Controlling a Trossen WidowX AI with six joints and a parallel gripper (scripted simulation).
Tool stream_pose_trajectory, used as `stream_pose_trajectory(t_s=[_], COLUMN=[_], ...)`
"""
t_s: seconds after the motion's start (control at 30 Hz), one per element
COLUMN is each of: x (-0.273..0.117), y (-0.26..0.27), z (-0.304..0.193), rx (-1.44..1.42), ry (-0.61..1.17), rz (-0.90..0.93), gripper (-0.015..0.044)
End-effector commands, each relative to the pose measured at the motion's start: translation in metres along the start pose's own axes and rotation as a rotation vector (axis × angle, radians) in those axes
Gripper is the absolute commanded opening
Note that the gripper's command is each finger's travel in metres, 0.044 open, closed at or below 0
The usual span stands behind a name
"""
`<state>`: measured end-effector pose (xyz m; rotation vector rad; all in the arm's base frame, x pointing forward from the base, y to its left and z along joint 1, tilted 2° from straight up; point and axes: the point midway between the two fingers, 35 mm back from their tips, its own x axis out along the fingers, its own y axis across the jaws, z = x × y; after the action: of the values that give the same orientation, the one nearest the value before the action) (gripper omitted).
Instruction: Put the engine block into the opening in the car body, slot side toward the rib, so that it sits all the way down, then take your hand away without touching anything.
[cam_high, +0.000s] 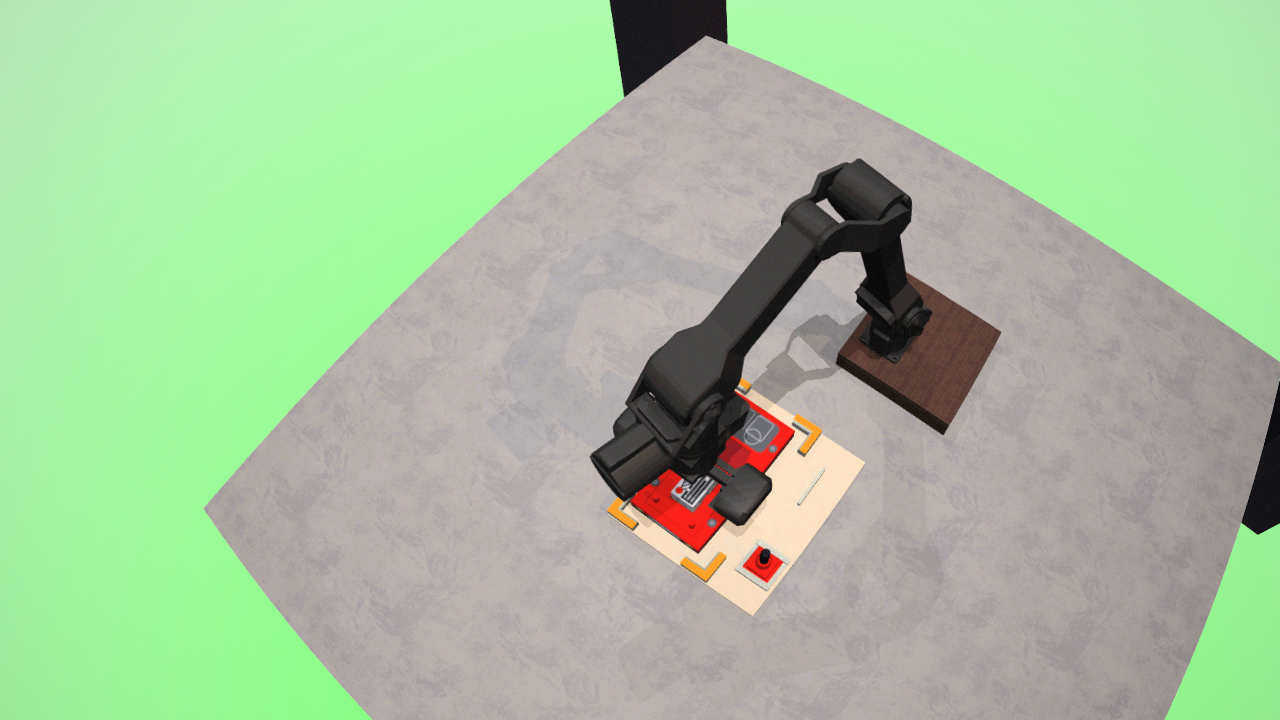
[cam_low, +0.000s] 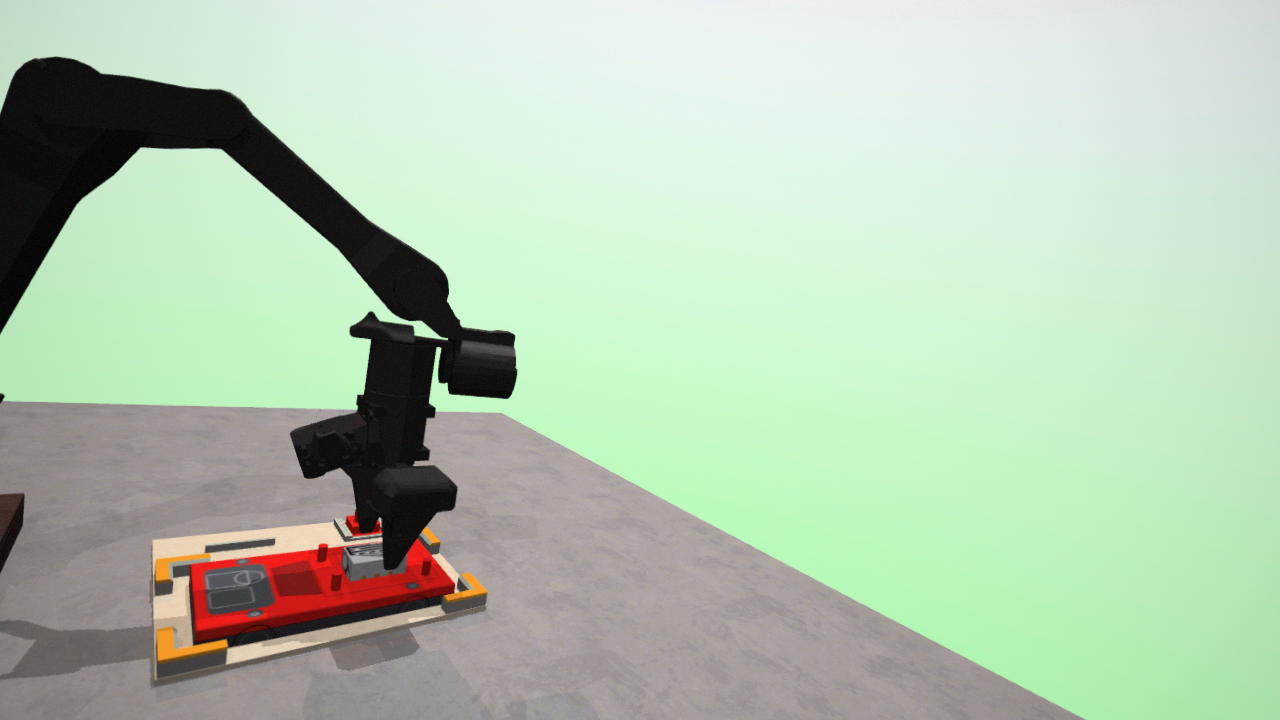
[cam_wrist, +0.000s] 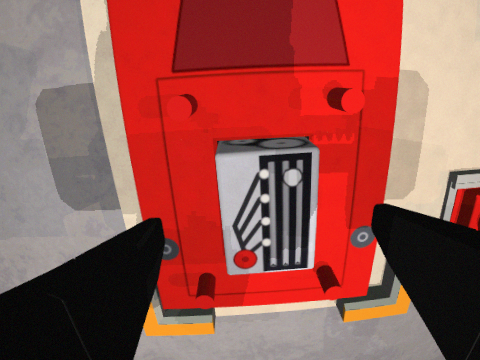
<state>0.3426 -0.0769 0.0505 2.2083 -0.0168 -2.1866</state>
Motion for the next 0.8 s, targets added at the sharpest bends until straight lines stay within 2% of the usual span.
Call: stream_pose_trajectory(t_s=[0.0, 0.77], x=[0.000, -0.012], y=[0.000, 0.000], z=[0.000, 0.001], rx=[0.000, -0.005], ry=[0.000, -0.005], rz=[-0.001, -0.006], gripper=[0.0440, 0.0440])
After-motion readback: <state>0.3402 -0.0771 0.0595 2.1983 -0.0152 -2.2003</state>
